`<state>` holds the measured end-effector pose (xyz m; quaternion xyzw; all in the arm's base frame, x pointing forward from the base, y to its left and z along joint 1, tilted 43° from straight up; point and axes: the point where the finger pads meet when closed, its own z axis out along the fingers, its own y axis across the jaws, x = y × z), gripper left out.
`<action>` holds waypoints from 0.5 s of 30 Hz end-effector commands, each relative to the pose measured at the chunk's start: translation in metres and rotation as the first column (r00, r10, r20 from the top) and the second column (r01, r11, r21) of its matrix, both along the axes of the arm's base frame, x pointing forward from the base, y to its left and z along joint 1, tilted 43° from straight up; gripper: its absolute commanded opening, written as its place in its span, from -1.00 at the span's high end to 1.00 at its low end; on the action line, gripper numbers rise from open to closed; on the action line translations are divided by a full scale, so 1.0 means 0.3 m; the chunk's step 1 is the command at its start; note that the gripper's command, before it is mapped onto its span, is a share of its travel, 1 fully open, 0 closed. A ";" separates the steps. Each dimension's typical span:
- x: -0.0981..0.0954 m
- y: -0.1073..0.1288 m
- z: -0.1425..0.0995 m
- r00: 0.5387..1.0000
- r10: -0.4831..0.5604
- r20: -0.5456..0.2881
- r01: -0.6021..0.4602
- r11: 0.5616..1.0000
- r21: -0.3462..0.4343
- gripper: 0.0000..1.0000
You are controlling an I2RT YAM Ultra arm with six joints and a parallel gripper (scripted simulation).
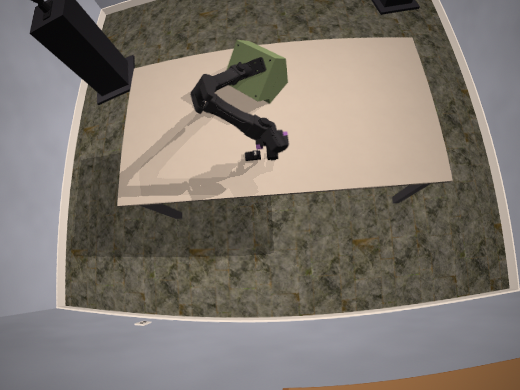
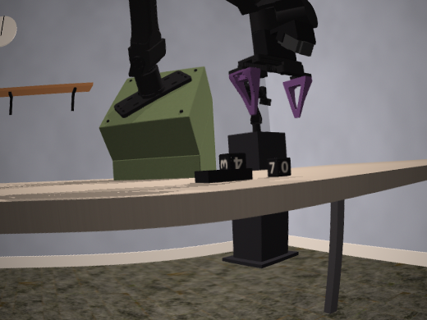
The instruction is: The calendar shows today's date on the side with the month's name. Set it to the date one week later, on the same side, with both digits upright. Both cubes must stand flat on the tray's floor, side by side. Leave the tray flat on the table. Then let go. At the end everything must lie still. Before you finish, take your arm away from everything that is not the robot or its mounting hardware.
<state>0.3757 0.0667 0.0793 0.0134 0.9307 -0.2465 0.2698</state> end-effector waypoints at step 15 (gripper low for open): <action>0.006 0.006 0.004 0.892 -0.406 0.199 0.334 0.889 0.313 -1.00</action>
